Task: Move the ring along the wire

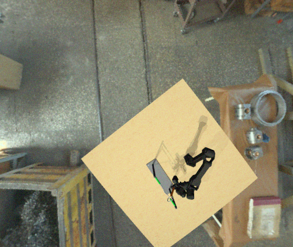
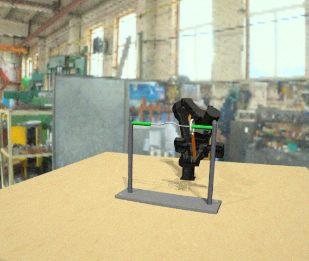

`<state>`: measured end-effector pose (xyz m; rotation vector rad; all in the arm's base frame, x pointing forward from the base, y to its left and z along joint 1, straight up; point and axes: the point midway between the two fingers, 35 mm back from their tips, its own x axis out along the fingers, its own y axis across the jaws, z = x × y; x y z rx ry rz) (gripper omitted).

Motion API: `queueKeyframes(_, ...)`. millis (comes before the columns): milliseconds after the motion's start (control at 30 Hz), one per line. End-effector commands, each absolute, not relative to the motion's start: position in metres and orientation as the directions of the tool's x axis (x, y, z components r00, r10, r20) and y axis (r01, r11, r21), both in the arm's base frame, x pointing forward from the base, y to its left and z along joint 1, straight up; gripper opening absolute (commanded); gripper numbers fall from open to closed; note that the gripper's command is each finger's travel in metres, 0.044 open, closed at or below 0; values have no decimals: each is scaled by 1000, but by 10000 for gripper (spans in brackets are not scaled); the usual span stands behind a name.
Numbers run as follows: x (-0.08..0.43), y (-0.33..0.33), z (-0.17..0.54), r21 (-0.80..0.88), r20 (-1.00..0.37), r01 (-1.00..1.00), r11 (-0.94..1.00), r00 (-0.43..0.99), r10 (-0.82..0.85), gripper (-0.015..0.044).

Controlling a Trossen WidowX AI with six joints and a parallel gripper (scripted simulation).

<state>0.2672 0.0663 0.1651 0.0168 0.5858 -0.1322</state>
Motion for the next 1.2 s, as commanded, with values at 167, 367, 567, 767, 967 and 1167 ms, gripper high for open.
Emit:
queueKeyframes(167, 268, 76, 166, -21, -544, 138, 990, 829, -127, -150)
queueKeyframes(367, 269, 81, 166, -22, -542, 141, 990, 830, -130, -150)
queueKeyframes(567, 269, 81, 160, -22, -542, 141, 990, 830, -130, -150)
queueKeyframes(767, 269, 81, 150, -22, -542, 141, 990, 830, -131, -150)
queueKeyframes(967, 269, 81, 149, -22, -542, 142, 990, 830, -131, -150)
queueKeyframes(1167, 269, 81, 149, -22, -542, 142, 990, 830, -131, -150)
